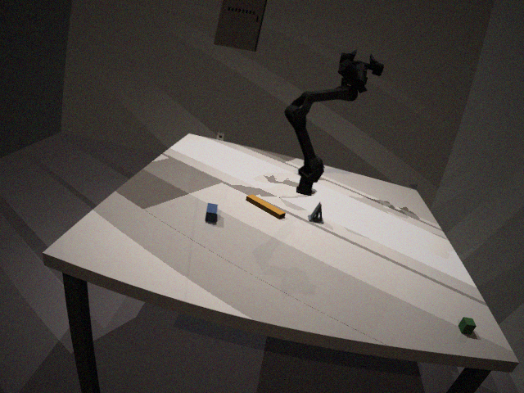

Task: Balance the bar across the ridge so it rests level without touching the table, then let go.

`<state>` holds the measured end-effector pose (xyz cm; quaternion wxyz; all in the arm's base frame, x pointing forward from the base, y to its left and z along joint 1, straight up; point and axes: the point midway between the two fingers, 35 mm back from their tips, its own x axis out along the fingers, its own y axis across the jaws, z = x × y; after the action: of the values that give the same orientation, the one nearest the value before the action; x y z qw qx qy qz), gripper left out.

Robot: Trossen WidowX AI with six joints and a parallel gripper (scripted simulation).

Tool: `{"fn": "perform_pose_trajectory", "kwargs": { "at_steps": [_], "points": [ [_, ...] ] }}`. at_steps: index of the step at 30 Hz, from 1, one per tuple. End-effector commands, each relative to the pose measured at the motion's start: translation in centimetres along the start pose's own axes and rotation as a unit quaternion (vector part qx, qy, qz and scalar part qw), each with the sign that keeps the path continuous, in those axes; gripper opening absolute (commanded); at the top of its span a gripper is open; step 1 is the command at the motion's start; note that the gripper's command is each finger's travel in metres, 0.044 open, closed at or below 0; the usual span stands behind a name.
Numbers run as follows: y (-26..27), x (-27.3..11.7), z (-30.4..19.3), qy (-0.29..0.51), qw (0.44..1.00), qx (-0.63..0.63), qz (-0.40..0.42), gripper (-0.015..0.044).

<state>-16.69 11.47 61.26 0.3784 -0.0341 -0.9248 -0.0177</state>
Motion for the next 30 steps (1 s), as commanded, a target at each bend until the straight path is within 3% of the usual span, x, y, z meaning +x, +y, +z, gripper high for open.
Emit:
{"fn": "perform_pose_trajectory", "kwargs": {
  "at_steps": [1,15,30],
  "points": [
    [2.4,-0.4,0.4,-0.009,0.999,0.009,0.041,0.0315],
    [10.5,-3.5,0.6,-0.021,0.981,0.025,0.194,0.0315],
    [18.2,-9.6,-0.5,-0.009,0.933,0.045,0.358,0.0315]
  ]
}}
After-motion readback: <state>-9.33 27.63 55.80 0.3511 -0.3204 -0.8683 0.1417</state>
